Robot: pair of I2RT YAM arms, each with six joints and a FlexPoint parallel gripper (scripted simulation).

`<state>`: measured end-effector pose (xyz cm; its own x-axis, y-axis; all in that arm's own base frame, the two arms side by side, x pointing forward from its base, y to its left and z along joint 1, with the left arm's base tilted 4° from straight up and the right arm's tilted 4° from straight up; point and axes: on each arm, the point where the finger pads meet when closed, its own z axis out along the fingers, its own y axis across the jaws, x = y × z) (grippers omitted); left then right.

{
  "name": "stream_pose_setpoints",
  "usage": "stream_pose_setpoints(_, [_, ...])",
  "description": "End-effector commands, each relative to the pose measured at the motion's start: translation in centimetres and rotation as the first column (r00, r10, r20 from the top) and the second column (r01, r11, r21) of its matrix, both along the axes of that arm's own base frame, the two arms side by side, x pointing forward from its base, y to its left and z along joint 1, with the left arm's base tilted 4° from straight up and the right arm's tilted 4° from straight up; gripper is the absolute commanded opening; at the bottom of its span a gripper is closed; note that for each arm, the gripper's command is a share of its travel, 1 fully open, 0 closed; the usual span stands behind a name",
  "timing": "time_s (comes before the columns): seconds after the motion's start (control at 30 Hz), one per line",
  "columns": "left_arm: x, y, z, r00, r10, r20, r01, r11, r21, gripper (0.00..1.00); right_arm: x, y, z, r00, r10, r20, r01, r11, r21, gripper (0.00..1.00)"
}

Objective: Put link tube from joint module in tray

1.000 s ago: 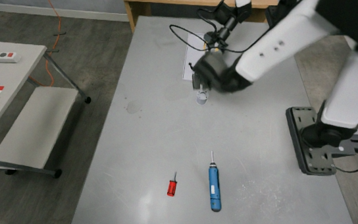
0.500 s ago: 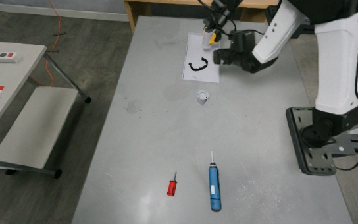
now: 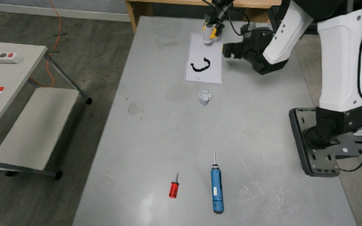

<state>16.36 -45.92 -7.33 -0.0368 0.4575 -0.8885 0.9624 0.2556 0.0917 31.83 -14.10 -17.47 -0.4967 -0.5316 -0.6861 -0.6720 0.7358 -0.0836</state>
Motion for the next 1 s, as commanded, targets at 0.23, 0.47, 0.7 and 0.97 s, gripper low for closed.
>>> stream_pose_setpoints(0.23, [-0.1, -1.4, 0.1, 0.999, 0.029, 0.013, -0.029, 0.999, -0.046, 1.0, 0.4, -1.6, -2.4, 1.0, 0.019, 0.019, -0.02, 0.999, 0.027, 0.42])
stream_pose_setpoints(0.47, [-0.1, -1.3, -0.6, 0.999, 0.04, 0.012, -0.039, 0.998, -0.043, 1.0, 0.3, -1.6, -2.7, 1.0, 0.023, 0.007, -0.024, 0.999, 0.027, 0.42])
stream_pose_setpoints(0.7, [0.0, -1.6, 0.1, 0.999, 0.039, 0.017, -0.038, 0.998, -0.059, 1.0, 0.3, -1.8, -4.0, 1.0, 0.023, 0.001, -0.023, 0.999, 0.032, 0.42])
stream_pose_setpoints(0.97, [0.0, -1.6, 0.1, 0.999, 0.038, 0.017, -0.037, 0.998, -0.059, 1.0, 1.1, -2.1, -5.0, 1.0, 0.021, 0.012, -0.021, 1.0, 0.022, 0.42])
